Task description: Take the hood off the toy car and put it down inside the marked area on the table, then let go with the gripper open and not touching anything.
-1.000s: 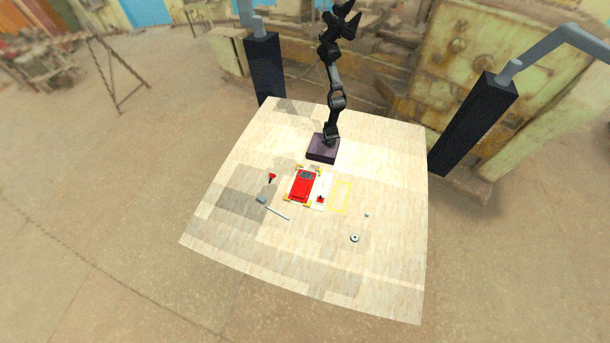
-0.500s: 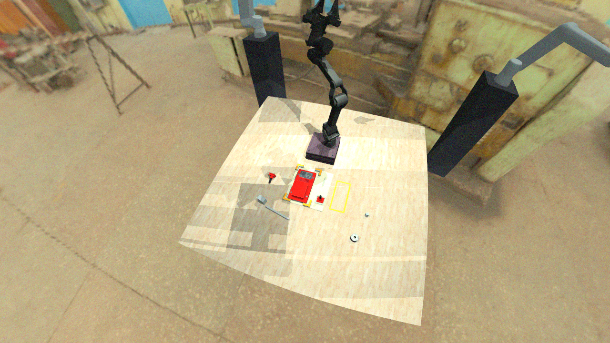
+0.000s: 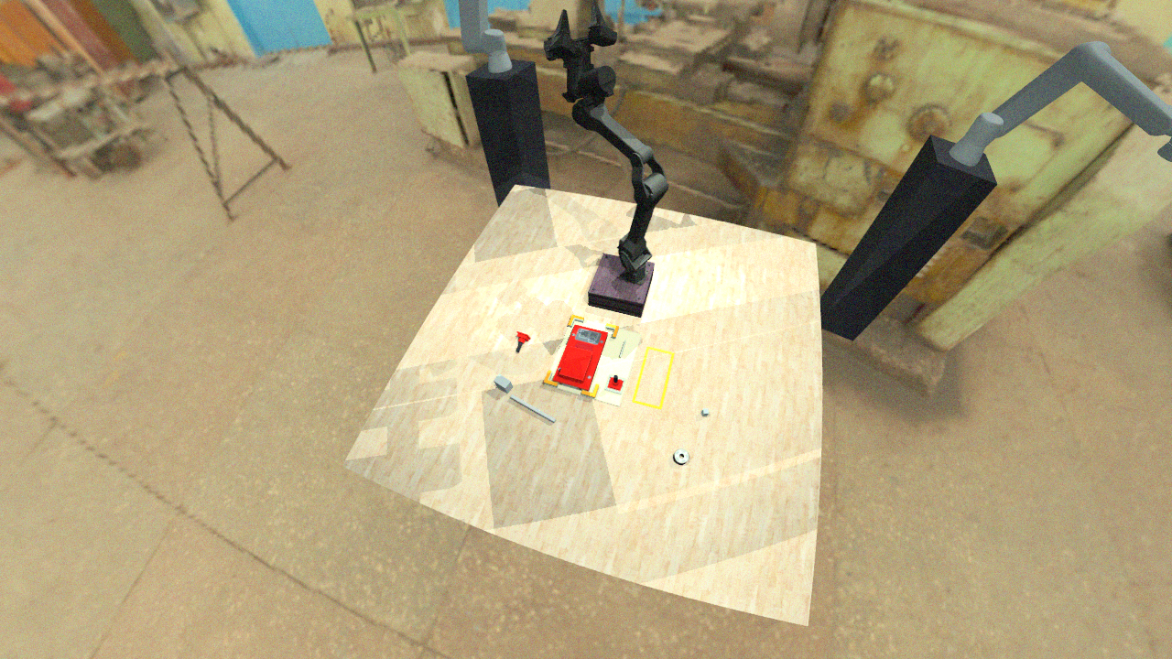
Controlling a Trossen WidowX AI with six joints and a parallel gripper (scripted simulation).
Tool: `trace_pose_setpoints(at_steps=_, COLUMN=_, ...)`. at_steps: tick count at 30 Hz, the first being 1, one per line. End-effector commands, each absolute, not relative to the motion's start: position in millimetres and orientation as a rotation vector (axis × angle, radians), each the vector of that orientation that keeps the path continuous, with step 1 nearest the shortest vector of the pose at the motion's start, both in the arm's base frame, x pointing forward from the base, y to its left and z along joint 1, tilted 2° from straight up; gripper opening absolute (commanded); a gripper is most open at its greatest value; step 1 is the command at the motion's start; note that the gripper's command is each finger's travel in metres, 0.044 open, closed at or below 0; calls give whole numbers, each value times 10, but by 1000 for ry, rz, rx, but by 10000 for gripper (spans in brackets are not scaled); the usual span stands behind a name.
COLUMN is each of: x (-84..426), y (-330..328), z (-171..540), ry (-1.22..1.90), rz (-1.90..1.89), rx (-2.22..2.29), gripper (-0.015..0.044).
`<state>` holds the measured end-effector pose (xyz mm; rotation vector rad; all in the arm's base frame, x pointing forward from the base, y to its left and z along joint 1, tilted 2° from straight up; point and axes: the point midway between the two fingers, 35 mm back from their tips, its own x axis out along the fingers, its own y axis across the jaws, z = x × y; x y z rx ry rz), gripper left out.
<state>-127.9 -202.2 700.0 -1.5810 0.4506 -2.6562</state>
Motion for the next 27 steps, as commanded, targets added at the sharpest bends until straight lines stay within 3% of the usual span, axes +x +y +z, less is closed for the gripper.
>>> trace_pose_setpoints(at_steps=1, x=-1199, y=-2421, z=6852, ry=461, rz=-2536, rx=-1503, gripper=440)
trace_pose_setpoints(at_steps=11, x=-619, y=-3391, z=6334, ry=443, rz=-2171, rx=-1267, gripper=440)
trace_pose_setpoints(at_steps=27, x=898, y=-4223, z=5311, ry=445, rz=-1618, rx=-978, gripper=440)
